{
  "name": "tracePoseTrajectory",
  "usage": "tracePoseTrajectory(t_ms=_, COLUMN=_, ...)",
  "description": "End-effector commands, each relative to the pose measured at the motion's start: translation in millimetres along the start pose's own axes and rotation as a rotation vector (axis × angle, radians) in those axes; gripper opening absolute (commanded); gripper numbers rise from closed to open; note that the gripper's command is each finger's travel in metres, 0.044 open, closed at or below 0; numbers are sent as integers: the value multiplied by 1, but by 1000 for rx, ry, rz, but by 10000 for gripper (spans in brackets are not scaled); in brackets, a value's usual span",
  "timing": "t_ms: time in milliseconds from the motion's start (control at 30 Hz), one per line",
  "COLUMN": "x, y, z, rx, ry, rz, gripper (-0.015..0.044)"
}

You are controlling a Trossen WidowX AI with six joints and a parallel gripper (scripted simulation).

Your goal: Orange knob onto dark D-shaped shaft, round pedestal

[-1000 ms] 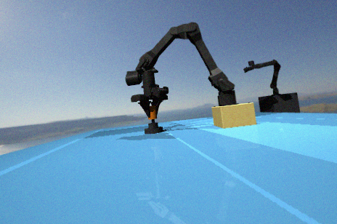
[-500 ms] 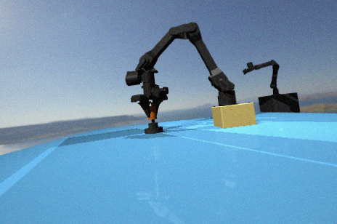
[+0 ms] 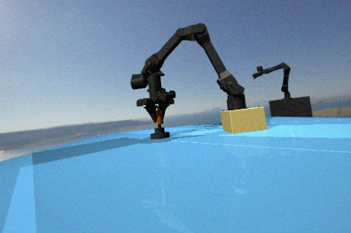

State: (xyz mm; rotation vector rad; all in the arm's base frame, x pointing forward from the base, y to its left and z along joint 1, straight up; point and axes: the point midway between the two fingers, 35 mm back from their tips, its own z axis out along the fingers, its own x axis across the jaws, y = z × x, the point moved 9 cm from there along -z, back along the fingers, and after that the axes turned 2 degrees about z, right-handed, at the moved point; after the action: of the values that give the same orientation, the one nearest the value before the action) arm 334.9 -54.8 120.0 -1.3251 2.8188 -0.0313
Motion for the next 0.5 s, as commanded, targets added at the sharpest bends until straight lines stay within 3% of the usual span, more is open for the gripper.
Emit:
tracePoseTrajectory(t_ms=0, x=0, y=0, z=1, rx=-1, ry=-3, rz=2, gripper=0)
tracePoseTrajectory(t_ms=467, x=0, y=0, z=1, rx=-1, ry=-3, rz=51, gripper=0)
